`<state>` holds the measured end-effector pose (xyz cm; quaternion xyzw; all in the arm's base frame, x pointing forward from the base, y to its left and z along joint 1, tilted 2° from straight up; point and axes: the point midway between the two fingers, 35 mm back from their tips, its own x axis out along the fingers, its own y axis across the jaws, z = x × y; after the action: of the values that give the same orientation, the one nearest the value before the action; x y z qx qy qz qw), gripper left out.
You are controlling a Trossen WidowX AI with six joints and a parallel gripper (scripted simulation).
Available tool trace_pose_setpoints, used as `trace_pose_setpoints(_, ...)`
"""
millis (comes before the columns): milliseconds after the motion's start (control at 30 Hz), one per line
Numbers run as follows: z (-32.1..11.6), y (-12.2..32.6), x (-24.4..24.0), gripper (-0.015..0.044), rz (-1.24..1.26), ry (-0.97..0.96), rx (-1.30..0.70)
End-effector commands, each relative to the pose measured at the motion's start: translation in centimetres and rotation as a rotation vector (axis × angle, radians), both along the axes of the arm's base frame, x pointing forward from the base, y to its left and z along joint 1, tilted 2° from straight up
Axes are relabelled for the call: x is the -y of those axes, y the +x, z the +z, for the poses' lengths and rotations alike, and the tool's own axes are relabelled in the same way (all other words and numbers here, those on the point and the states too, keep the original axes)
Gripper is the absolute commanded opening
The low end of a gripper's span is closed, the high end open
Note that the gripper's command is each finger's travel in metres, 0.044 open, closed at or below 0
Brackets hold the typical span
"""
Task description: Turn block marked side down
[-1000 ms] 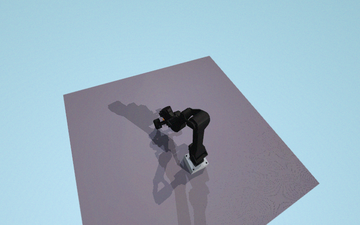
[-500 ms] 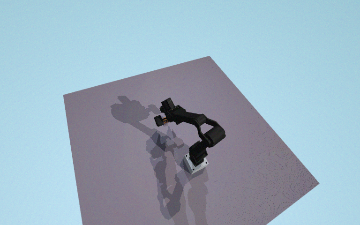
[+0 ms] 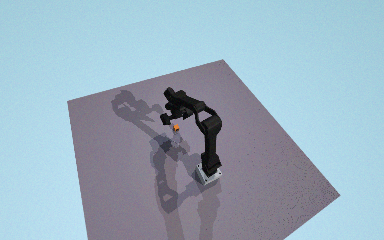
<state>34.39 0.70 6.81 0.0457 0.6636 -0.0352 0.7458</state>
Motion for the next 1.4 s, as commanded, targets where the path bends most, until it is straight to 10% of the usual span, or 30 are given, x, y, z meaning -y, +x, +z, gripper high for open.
trace_pose_setpoints(0, 0.3, 0.2, 0.0, 0.044, 0.005, 0.017, -0.077)
trace_pose_setpoints(1367, -8.0, 0.6, -0.1, 0.0387, 0.005, 0.017, -0.078)
